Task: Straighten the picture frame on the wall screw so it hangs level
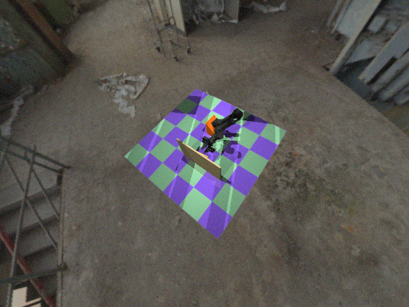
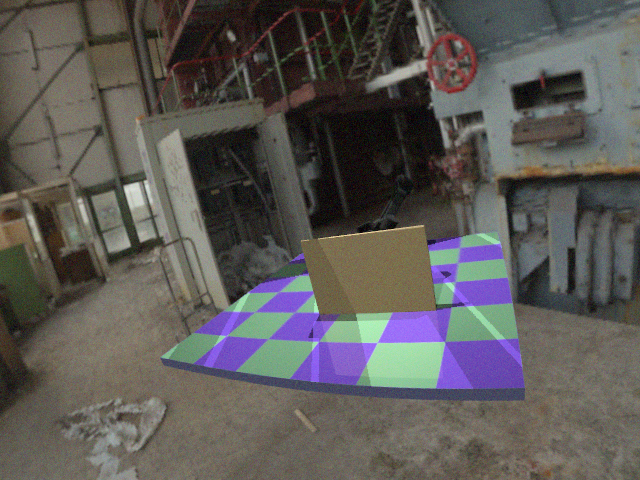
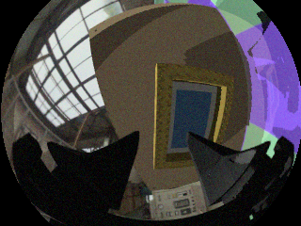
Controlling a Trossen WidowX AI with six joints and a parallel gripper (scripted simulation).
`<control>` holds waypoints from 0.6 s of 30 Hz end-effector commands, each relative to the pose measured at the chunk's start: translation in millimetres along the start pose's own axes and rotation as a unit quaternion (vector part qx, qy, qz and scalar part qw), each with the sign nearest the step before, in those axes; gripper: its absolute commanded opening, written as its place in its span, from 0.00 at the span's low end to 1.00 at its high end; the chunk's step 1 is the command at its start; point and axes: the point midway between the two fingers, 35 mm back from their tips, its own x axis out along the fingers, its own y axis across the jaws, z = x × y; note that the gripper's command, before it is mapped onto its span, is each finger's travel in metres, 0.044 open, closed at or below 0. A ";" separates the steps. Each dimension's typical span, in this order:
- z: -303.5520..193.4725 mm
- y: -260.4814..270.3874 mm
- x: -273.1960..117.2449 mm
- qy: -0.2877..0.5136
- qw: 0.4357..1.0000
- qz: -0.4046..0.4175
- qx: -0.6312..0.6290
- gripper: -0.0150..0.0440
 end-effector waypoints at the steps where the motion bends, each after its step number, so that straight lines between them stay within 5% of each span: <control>1: -2.2 0.1 6.2 0.003 1.000 -0.001 -0.003 0.69; 18: -2.5 0.2 33.7 0.004 1.000 0.000 -0.003 0.69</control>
